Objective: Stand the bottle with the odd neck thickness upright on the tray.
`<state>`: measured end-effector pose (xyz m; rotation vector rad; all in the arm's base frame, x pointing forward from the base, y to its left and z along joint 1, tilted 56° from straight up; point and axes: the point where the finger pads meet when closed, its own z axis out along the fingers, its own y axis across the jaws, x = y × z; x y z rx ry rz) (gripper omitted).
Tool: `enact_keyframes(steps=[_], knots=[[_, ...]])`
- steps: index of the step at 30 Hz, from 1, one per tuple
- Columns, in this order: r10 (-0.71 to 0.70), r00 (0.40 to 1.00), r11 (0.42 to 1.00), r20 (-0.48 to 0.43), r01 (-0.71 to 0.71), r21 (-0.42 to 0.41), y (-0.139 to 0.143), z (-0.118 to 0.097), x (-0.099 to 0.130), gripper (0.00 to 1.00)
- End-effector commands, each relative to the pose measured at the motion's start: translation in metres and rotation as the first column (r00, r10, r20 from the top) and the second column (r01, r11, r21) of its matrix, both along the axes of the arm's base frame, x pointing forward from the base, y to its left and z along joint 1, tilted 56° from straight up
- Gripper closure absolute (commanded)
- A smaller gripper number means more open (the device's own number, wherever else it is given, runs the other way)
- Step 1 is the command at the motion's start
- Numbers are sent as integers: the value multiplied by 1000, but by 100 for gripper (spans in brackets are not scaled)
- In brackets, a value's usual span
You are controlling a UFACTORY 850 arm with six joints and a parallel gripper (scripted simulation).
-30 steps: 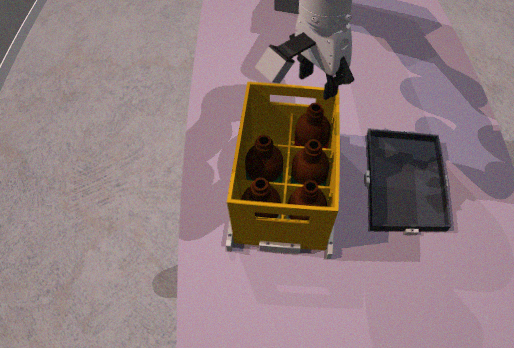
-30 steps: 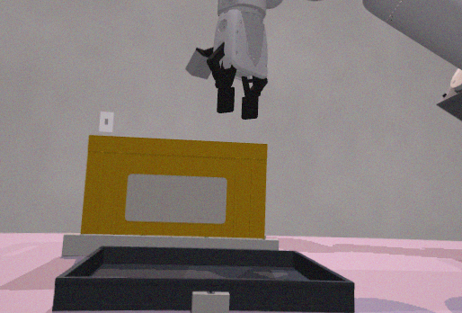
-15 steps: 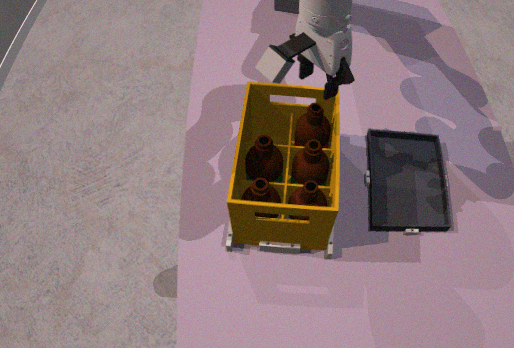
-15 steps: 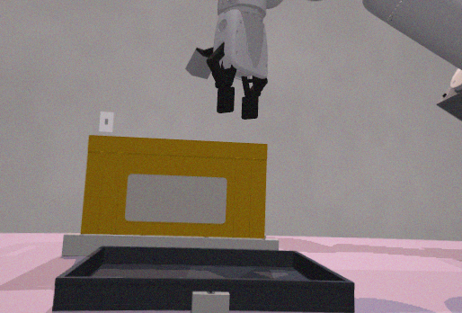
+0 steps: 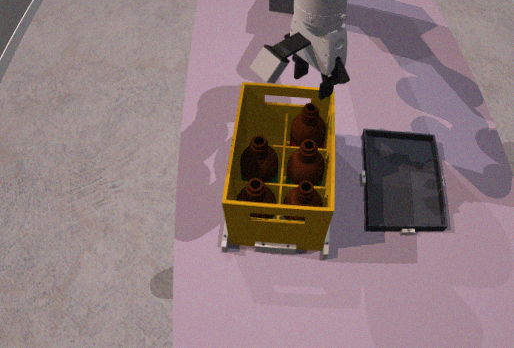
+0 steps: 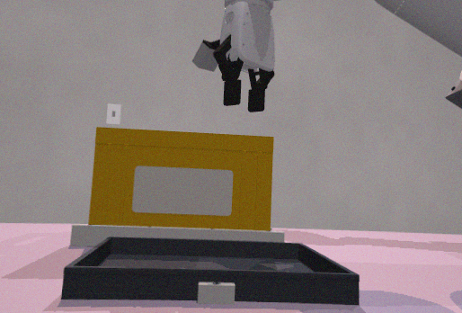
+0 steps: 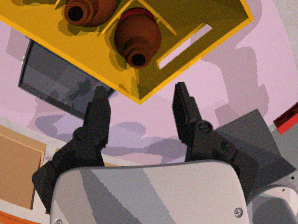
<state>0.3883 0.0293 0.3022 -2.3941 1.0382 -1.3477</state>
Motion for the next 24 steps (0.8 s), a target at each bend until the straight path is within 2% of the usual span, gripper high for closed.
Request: enact_keyframes(steps=[1, 24], knots=[[0, 1000, 1000, 0, 0, 0, 0, 0, 0, 35], [0, 1000, 1000, 0, 0, 0, -2, -8, 11, 35]])
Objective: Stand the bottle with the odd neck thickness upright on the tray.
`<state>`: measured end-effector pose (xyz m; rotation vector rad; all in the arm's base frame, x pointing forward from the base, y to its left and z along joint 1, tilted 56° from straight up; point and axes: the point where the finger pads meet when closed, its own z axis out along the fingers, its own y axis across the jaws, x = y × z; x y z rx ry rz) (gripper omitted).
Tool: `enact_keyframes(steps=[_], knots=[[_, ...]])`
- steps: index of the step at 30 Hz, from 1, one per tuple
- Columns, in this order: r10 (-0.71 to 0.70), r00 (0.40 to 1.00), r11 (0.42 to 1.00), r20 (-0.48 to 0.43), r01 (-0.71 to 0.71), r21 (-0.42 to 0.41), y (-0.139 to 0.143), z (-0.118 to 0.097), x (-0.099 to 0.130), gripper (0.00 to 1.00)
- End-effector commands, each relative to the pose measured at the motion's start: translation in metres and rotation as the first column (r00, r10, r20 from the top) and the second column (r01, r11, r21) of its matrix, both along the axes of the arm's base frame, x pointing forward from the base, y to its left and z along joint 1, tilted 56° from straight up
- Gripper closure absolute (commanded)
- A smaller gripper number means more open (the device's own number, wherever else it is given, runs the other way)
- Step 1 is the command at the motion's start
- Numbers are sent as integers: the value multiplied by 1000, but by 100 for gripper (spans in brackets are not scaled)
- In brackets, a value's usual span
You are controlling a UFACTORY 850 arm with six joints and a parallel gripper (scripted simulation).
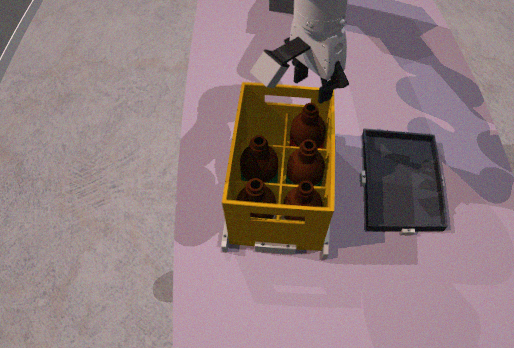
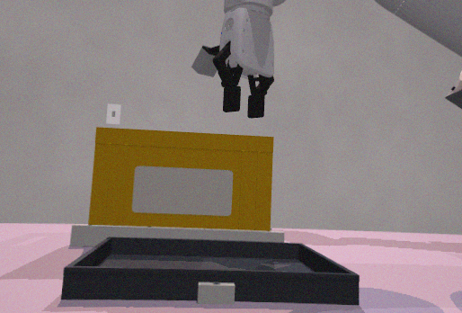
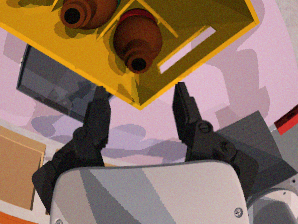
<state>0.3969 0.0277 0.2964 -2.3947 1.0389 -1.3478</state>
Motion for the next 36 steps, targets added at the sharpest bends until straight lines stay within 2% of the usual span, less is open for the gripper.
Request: enact_keyframes(steps=[1, 21, 36], knots=[[0, 1000, 1000, 1, 0, 0, -1, -2, 4, 35], [0, 1000, 1000, 1, 0, 0, -4, -15, 22, 35], [0, 1000, 1000, 1, 0, 0, -5, -18, 27, 35]])
